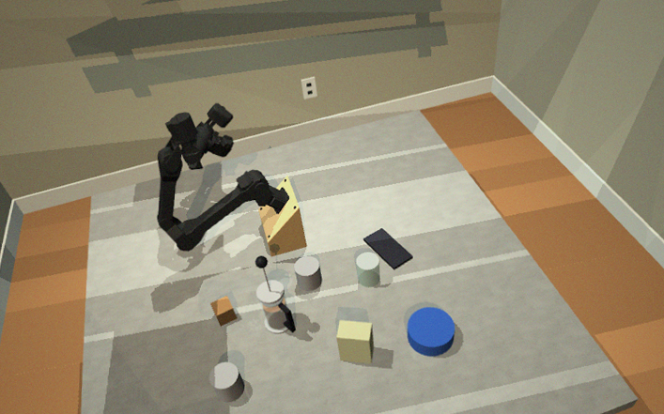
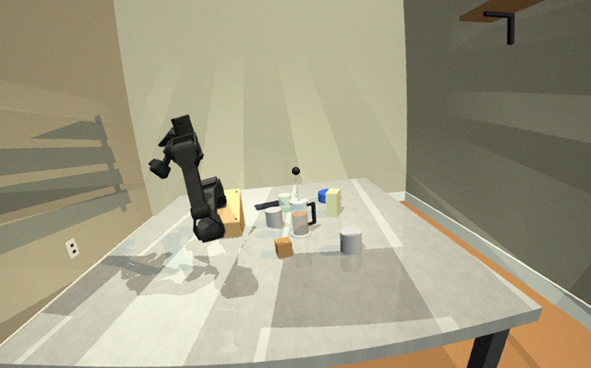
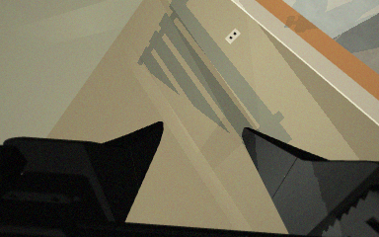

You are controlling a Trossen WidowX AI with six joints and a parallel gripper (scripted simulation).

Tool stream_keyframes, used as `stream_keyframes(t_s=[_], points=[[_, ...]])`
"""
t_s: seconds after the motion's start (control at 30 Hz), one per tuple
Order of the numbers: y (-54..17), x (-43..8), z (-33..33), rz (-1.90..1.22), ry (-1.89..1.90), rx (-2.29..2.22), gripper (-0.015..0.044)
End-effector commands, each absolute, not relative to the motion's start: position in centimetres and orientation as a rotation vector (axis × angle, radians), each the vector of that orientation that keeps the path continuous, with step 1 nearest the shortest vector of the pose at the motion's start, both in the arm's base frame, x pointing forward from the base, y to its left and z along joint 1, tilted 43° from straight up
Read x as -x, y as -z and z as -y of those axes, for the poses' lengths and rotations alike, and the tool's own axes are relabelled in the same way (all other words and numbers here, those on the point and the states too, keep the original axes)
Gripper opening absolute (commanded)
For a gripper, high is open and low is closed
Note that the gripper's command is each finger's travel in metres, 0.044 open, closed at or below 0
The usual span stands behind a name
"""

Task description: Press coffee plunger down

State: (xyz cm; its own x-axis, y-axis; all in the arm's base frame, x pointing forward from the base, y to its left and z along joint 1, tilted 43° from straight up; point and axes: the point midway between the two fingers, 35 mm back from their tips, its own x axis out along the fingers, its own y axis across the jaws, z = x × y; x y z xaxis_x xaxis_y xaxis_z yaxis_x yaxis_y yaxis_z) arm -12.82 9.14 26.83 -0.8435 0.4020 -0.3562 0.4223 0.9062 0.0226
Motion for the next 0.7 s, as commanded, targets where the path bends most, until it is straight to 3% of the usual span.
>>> stream_keyframes(t_s=[0.0, 0.2, 0.43, 0.67], points=[[-26.8, 12.7, -9.4, -2.702, 0.068, -0.619, 0.0426], [-25.0, 9.1, -14.6, -2.394, -0.18, -0.847, 0.044], [-22.1, -0.6, -20.5, -1.745, -0.383, -0.94, 0.044], [-20.6, -9.0, -21.3, -1.277, -0.363, -0.8, 0.044]])
